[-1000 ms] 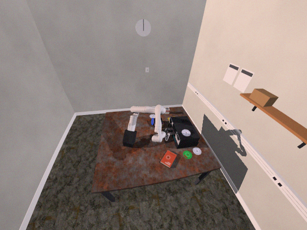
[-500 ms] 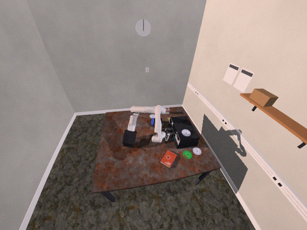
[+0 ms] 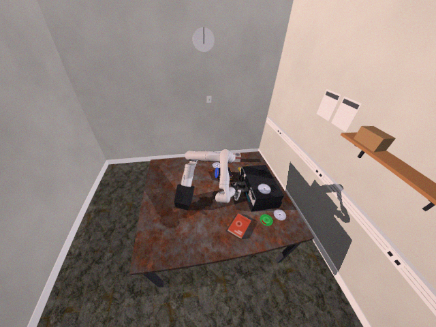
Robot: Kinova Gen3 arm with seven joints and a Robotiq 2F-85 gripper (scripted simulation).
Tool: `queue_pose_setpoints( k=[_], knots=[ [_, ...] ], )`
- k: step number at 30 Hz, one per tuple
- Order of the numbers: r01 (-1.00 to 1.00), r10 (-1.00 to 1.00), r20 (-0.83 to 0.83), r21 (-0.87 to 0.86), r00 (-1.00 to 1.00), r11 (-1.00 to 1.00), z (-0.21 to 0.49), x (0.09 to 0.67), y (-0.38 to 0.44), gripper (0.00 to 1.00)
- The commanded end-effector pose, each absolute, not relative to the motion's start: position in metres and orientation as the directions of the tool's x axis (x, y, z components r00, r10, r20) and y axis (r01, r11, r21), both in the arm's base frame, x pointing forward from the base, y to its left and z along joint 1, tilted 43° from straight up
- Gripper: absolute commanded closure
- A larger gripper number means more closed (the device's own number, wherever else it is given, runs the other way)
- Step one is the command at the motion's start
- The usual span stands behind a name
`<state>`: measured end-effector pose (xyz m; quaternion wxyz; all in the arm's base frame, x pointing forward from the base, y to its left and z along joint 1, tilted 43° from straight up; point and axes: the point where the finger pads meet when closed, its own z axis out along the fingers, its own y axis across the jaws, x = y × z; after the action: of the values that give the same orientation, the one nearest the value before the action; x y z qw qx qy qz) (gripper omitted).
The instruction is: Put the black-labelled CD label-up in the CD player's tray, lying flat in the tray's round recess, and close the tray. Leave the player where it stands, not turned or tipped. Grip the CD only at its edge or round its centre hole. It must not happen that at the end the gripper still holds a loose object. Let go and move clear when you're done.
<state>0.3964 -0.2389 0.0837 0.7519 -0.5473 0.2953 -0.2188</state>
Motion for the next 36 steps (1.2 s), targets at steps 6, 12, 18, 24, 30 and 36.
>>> queue_pose_setpoints(
  k=[6, 12, 18, 24, 30, 36],
  knots=[
    [0.007, -0.653, -0.203, -0.953, 0.729, 0.304, 0.084, 0.396, -0.24, 0.89],
    [0.007, -0.653, -0.203, -0.953, 0.729, 0.304, 0.084, 0.396, -0.24, 0.89],
    [0.007, -0.653, -0.203, -0.953, 0.729, 0.304, 0.084, 0.396, -0.24, 0.89],
    [0.007, -0.653, -0.203, -0.953, 0.729, 0.304, 0.085, 0.397, -0.239, 0.89],
    [0.007, -0.653, -0.203, -0.953, 0.729, 0.304, 0.09, 0.405, -0.231, 0.89],
    [0.007, -0.653, -0.203, -0.953, 0.729, 0.304, 0.095, 0.414, -0.223, 0.89]
  ],
)
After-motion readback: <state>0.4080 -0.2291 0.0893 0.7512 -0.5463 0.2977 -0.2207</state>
